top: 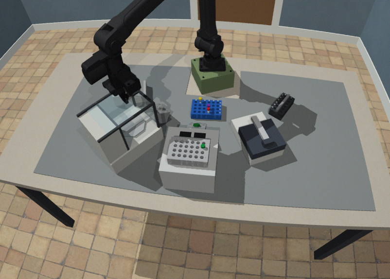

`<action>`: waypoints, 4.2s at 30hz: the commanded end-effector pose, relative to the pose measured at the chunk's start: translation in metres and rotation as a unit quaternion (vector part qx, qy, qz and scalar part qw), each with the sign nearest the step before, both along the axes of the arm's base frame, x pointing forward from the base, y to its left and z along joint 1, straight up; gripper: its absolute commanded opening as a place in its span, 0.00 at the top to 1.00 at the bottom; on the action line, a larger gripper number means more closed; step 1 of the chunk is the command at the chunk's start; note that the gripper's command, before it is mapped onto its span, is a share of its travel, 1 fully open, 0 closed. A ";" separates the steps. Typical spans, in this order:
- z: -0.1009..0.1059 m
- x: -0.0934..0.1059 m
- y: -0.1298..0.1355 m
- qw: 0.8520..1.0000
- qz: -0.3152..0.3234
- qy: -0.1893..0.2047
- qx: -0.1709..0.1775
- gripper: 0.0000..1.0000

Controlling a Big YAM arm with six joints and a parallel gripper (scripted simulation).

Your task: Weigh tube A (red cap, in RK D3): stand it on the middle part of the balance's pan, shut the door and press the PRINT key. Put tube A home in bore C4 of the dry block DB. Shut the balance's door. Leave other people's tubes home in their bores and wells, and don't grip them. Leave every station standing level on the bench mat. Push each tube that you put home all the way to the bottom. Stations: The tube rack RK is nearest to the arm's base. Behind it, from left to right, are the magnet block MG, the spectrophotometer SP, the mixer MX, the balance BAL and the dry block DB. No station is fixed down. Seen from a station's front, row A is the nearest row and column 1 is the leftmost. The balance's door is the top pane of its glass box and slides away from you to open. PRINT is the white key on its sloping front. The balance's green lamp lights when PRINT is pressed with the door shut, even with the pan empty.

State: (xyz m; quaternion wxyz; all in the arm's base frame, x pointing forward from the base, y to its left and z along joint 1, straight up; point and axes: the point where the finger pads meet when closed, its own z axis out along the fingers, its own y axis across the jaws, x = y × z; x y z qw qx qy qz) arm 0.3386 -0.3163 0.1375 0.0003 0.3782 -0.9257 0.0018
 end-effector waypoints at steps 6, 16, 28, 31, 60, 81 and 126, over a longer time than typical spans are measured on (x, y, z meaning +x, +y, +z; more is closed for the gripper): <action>0.014 0.019 -0.020 1.000 0.002 -0.013 -0.011 0.94; 0.014 0.026 -0.028 1.000 0.002 -0.013 -0.011 0.94; 0.014 0.033 -0.035 1.000 0.002 -0.013 -0.011 0.94; 0.014 0.035 -0.037 1.000 0.002 -0.013 -0.011 0.94; 0.014 0.052 -0.054 1.000 0.002 -0.012 -0.011 0.94; 0.014 0.065 -0.068 1.000 0.002 -0.012 -0.011 0.94; 0.014 0.069 -0.071 1.000 0.002 -0.019 -0.017 0.94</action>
